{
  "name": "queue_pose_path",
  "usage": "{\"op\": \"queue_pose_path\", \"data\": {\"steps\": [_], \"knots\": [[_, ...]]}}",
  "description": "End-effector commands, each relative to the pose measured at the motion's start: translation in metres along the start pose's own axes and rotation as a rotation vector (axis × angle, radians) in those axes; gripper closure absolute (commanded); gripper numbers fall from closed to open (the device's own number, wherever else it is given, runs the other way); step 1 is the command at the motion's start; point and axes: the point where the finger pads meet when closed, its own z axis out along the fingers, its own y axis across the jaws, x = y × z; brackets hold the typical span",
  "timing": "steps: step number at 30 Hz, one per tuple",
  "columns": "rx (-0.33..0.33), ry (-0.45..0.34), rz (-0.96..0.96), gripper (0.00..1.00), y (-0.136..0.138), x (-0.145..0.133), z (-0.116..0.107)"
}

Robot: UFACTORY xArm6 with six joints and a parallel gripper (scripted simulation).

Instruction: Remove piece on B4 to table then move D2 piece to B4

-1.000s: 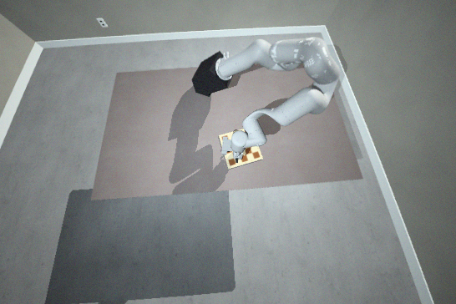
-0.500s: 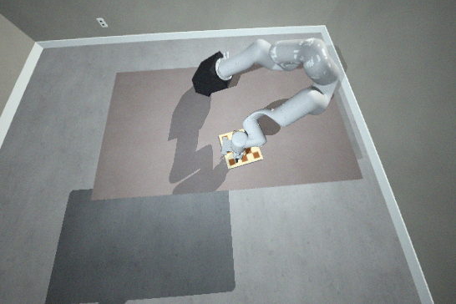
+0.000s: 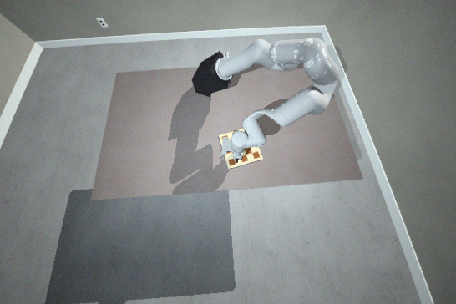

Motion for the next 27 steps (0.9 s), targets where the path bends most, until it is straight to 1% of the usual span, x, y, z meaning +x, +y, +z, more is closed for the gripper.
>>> {"op": "queue_pose_path", "data": {"steps": [1,9,10,27], "knots": [[0.002,0.000,-0.001,0.61,-0.0011,0.0000,-0.0008],[0.002,0.000,-0.001,0.61,-0.0011,0.0000,-0.0008],[0.002,0.000,-0.001,1.00,-0.0011,0.0000,-0.0008],[0.002,0.000,-0.001,1.00,-0.0011,0.0000,-0.0008]]}}
